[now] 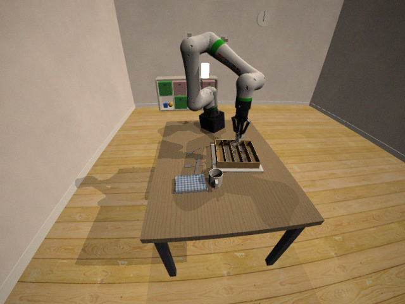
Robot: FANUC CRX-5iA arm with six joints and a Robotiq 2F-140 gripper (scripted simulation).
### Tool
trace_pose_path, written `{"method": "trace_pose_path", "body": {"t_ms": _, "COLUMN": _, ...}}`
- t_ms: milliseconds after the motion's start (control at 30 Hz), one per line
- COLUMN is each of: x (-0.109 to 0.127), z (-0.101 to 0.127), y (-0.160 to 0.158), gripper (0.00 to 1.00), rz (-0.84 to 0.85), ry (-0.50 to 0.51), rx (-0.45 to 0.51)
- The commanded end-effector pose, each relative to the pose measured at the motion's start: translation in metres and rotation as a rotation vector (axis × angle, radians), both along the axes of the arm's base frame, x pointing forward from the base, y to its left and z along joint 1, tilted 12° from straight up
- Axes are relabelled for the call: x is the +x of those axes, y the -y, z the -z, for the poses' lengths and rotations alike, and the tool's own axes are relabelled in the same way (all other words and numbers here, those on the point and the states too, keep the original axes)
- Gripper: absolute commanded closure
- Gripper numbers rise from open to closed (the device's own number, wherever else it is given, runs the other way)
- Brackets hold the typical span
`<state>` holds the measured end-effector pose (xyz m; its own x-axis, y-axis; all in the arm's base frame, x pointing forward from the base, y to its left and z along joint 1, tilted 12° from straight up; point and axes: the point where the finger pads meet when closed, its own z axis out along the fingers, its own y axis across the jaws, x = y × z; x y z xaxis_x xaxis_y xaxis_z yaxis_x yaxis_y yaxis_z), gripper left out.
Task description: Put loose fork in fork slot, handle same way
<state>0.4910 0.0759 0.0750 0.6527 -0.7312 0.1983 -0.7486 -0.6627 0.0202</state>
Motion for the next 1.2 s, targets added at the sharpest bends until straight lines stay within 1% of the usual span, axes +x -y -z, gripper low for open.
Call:
{"method": "trace_pose_path", "body": {"t_ms": 0, "x": 0.0002, "z": -0.0002, "y": 0.0000, "gripper": 0.98, "rz": 0.227, "ry": 0.045, "rx": 0.018}}
{"method": "trace_pose_path", "body": {"t_ms": 33, "x": 0.0002, "z": -0.0002, "y": 0.0000, "gripper": 0.98, "rz": 0.307, "ry": 0.058, "rx": 0.028}}
{"method": "trace_pose_path", "body": {"t_ms": 400, "x": 0.0005, "z": -0.0003, "y": 0.0003, "gripper": 0.98, "rz": 0.835, "ry": 0.128, "rx": 0.114}}
{"method": "trace_pose_path", "body": {"t_ms": 467, "x": 0.0005, "z": -0.0003, "y": 0.0003, "gripper": 0.98, "rz": 0.835, "ry": 0.128, "rx": 0.114}}
{"method": "trace_pose_path", "body": {"t_ms": 500, "x": 0.0005, "z": -0.0004, "y": 0.0003, "gripper": 0.98, "rz": 0.978, "ry": 0.148, "rx": 0.135}}
{"method": "trace_pose_path", "body": {"t_ms": 967, "x": 0.0008, "z": -0.0005, "y": 0.0006, "gripper": 0.98, "rz": 1.648, "ry": 0.225, "rx": 0.231}}
{"method": "trace_pose_path", "body": {"t_ms": 1033, "x": 0.0008, "z": -0.0005, "y": 0.0006, "gripper": 0.98, "rz": 1.648, "ry": 0.225, "rx": 0.231}}
{"method": "trace_pose_path", "body": {"t_ms": 1067, "x": 0.0008, "z": -0.0005, "y": 0.0006, "gripper": 0.98, "rz": 1.789, "ry": 0.245, "rx": 0.247}}
{"method": "trace_pose_path", "body": {"t_ms": 1167, "x": 0.0008, "z": -0.0005, "y": 0.0006, "gripper": 0.98, "rz": 1.918, "ry": 0.264, "rx": 0.261}}
